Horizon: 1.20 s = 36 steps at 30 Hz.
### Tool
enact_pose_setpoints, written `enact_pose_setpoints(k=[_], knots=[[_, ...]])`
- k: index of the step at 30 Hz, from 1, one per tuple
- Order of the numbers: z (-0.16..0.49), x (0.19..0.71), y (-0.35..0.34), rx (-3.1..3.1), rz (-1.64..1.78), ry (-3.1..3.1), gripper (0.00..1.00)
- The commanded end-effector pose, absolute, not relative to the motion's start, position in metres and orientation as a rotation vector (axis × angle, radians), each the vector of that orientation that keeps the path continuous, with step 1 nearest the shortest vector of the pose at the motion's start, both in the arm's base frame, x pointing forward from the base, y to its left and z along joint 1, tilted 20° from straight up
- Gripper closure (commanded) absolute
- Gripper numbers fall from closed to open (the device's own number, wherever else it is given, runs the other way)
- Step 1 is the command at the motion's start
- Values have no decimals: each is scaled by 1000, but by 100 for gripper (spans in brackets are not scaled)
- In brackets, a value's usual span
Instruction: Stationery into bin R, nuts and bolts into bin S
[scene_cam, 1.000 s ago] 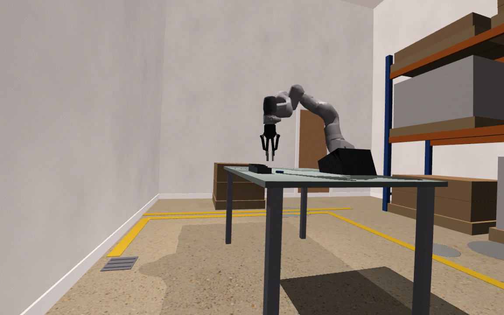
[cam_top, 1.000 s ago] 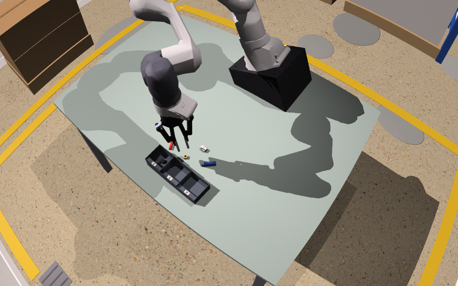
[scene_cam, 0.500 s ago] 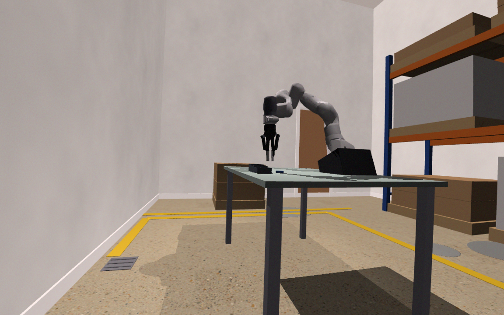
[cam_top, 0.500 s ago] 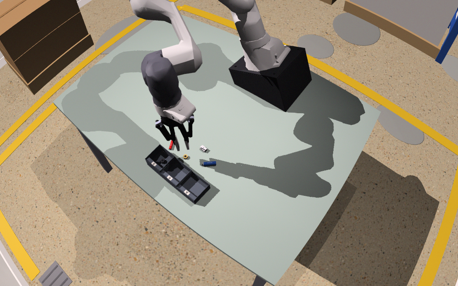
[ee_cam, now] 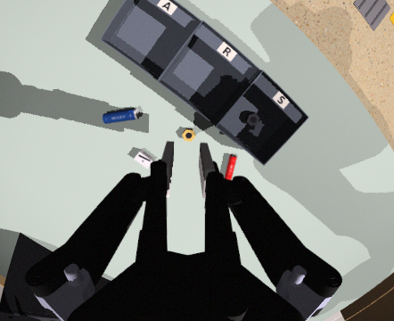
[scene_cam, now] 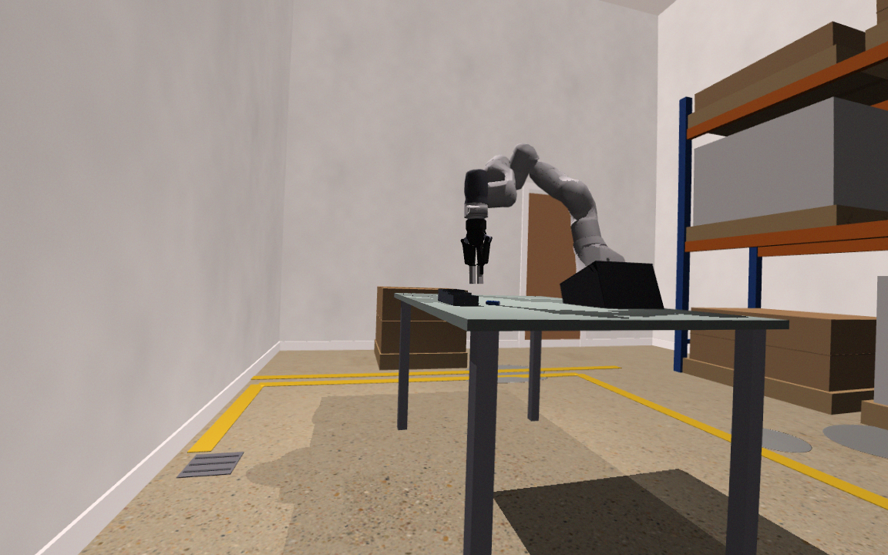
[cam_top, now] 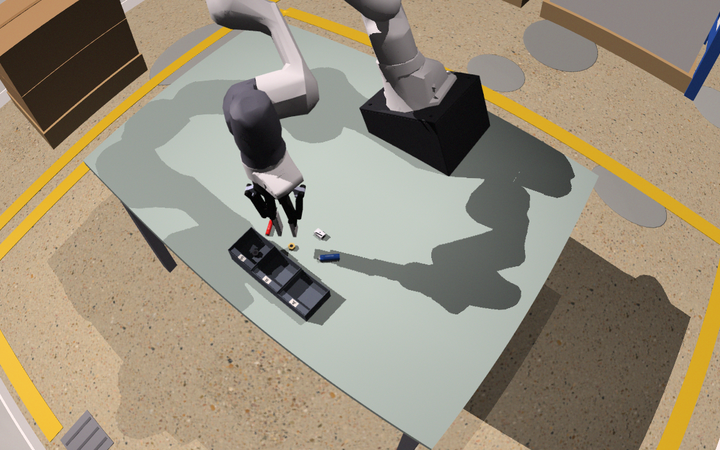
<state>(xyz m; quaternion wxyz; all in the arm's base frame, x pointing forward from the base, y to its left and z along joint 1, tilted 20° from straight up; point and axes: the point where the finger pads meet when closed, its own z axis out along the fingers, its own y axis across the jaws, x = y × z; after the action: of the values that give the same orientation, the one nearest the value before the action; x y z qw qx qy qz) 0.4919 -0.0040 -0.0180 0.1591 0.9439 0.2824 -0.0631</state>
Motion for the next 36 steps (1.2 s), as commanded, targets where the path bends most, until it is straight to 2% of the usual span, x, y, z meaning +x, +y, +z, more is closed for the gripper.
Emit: enact_pose_setpoints(k=[1,36], knots=[[-18,492,-1,2744,-130,594,81],[-18,492,-3,2789,13,-20,81]])
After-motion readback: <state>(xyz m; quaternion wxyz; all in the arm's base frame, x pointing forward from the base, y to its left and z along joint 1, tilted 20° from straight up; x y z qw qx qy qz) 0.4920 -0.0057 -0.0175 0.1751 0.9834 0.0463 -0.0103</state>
